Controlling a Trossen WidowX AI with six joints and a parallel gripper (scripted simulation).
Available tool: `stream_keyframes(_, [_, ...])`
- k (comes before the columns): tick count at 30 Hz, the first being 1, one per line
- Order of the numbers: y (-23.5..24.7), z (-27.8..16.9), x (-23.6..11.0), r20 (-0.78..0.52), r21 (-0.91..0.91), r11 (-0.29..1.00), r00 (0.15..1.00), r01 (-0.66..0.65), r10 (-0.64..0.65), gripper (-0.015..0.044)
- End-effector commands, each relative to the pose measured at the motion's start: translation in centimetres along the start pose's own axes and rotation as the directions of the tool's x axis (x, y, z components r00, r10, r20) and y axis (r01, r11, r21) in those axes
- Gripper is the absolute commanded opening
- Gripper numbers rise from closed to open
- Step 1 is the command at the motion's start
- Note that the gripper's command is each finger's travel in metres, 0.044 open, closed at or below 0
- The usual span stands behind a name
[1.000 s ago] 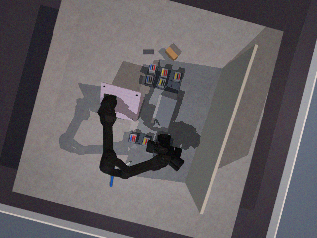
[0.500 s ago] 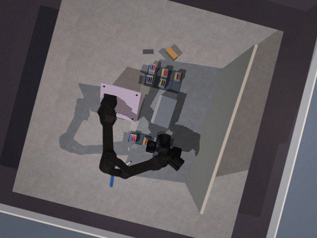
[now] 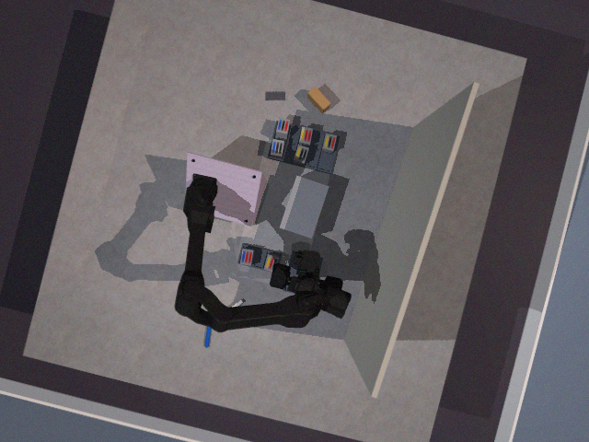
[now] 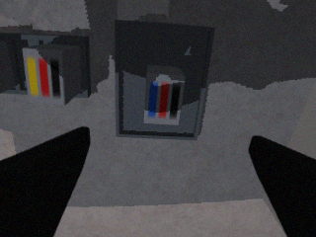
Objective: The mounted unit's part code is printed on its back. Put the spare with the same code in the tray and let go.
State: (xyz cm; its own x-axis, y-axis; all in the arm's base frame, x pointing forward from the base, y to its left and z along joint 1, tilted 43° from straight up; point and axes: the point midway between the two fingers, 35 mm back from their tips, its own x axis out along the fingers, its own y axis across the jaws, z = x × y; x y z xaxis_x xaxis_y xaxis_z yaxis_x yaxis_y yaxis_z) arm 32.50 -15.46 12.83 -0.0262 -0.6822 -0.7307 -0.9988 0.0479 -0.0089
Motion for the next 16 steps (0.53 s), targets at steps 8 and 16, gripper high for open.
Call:
stream_keyframes(8, [0.07, -0.01, -0.05, 0.0, 0.0, 1.0, 1.0, -0.003, 0.003, 0.044])
stream_keyframes(16, [0.07, -0.01, -0.05, 0.0, 0.0, 1.0, 1.0, -0.003, 0.003, 0.044])
